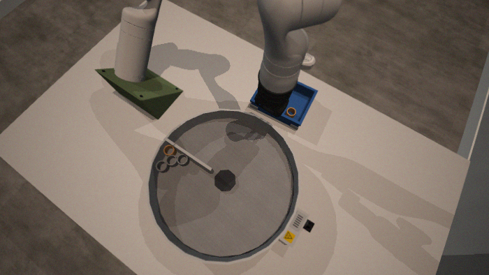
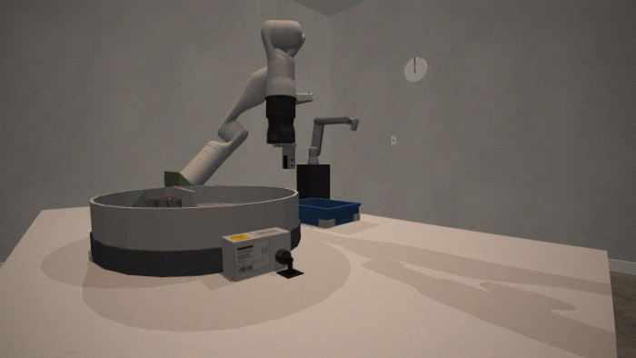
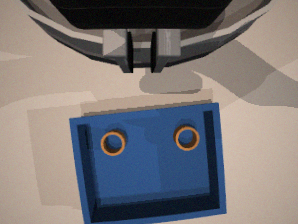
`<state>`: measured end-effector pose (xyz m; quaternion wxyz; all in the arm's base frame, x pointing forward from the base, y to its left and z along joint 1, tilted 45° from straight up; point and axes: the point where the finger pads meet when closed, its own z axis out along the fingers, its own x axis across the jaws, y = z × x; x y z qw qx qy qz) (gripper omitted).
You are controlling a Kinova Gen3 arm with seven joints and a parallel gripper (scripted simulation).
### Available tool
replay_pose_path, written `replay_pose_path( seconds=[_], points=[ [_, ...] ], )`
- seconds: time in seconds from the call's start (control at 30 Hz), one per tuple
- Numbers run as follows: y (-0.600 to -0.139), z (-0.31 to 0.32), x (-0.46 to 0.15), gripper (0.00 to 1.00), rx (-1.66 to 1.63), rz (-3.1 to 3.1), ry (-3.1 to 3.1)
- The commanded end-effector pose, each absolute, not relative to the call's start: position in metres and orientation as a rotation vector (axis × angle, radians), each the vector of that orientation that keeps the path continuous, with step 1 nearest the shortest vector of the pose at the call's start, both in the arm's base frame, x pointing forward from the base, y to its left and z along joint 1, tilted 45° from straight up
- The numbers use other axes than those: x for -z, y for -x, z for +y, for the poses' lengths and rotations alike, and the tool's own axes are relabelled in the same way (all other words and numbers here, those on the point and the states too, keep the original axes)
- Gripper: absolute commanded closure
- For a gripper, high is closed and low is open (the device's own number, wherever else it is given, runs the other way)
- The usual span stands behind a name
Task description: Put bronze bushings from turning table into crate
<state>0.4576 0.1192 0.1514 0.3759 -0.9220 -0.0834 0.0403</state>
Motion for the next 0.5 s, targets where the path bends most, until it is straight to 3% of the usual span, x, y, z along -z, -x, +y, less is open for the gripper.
replay_pose_path(
  seconds=[0.0, 0.47],
  points=[
    [-0.457, 0.116, -0.151, 0.6, -0.103, -0.202, 2.357],
    [-0.437, 0.082, -0.116, 0.6, -0.143, -0.106, 2.366]
  ],
)
